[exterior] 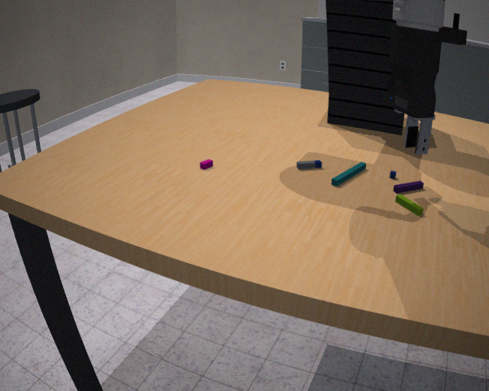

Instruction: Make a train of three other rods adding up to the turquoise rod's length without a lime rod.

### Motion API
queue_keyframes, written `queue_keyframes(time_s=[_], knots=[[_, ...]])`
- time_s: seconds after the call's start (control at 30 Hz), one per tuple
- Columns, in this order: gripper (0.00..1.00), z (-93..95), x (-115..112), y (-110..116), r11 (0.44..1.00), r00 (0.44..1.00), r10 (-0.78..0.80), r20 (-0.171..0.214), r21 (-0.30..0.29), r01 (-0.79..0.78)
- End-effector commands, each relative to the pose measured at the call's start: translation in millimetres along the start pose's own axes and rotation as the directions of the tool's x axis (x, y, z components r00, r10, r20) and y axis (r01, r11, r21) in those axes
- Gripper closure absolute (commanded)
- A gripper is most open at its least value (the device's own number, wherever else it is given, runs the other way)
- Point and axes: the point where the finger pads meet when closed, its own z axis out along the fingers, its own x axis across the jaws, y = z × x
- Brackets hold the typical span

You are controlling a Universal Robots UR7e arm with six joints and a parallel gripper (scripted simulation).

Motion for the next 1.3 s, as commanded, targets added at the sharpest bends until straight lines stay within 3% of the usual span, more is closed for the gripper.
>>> queue_keyframes(time_s=[0.0, 1.27], knots=[[0.46, 4.6, 2, 1, 1.0, 1.0, 0.0, -0.002, -0.003, 0.0], [0.46, 48.8, 2, 3, 1.0, 1.0, 0.001, -0.002, -0.003, -0.001]])
